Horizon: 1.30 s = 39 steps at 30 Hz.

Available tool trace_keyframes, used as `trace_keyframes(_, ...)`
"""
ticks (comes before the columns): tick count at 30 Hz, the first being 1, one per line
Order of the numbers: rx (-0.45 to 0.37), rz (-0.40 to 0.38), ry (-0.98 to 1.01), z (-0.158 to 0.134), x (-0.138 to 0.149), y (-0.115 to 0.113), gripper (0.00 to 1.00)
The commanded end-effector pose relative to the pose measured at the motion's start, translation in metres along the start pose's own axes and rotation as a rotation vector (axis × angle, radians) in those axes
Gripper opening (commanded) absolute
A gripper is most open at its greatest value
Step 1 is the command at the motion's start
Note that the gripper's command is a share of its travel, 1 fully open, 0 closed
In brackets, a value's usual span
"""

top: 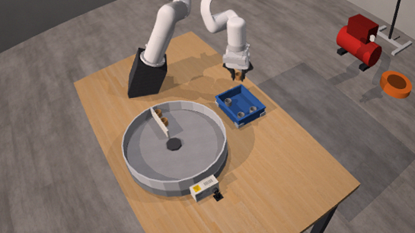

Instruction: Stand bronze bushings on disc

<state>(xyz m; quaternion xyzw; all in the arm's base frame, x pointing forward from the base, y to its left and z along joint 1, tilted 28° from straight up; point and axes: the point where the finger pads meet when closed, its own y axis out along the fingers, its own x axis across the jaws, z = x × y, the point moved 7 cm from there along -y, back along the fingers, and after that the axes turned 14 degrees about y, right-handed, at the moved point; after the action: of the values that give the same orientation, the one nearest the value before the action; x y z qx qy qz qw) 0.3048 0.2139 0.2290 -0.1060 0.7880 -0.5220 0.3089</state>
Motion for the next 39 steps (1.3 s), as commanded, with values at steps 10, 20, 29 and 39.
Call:
trace_keyframes(10,0.0,0.003,-0.001,0.004,0.001,-0.001,0.0)
trace_keyframes(20,0.0,0.003,-0.001,0.035,0.014,-0.001,0.0)
trace_keyframes(29,0.0,0.003,-0.001,0.097,0.042,-0.001,0.0)
trace_keyframes(39,0.0,0.003,-0.001,0.187,0.082,-0.001,0.0)
